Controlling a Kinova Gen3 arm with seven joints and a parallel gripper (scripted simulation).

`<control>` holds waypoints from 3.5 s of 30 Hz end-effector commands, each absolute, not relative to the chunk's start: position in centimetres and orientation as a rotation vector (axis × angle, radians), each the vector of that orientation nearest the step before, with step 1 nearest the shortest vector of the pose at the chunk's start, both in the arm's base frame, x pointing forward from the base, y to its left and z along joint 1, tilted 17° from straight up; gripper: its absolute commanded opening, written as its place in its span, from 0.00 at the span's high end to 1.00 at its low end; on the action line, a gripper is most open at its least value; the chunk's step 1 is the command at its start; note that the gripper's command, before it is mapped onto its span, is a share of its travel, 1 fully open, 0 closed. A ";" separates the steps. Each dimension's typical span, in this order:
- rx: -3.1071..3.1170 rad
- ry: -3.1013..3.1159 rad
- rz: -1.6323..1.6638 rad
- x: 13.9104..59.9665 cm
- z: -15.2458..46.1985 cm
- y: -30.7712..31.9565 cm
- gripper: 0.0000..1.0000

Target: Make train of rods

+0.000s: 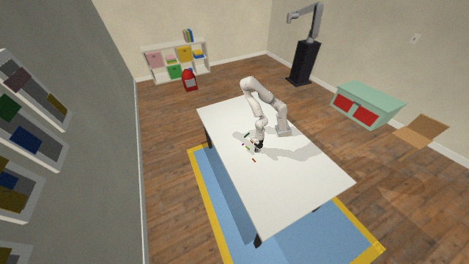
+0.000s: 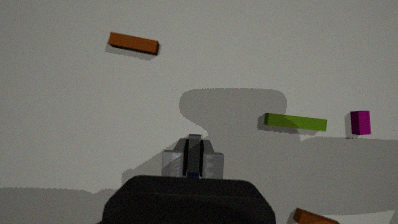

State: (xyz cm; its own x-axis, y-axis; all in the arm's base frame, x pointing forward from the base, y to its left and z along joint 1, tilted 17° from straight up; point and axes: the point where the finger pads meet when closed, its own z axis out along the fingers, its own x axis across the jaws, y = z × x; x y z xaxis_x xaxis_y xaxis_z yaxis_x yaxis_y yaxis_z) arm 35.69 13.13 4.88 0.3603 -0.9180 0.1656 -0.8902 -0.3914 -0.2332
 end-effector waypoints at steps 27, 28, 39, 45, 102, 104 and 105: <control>-2.503 1.670 -0.412 35.7 4.9 13.2 0.46; -2.503 1.670 -0.412 35.7 4.9 13.2 0.46; -2.503 1.670 -0.412 35.7 5.1 13.2 0.46; -2.503 1.670 -0.412 35.4 5.9 13.2 0.46; -2.503 1.670 -0.412 33.2 13.5 13.7 0.00; -2.503 1.670 -0.412 33.2 13.5 13.7 0.00; -2.503 1.670 -0.412 33.2 13.5 13.7 0.00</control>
State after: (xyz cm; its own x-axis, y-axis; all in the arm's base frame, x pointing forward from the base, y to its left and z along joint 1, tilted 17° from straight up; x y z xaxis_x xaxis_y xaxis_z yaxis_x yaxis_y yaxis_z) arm 33.17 13.70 13.50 0.3603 -0.9180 0.1655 -0.8901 -0.3915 -0.2332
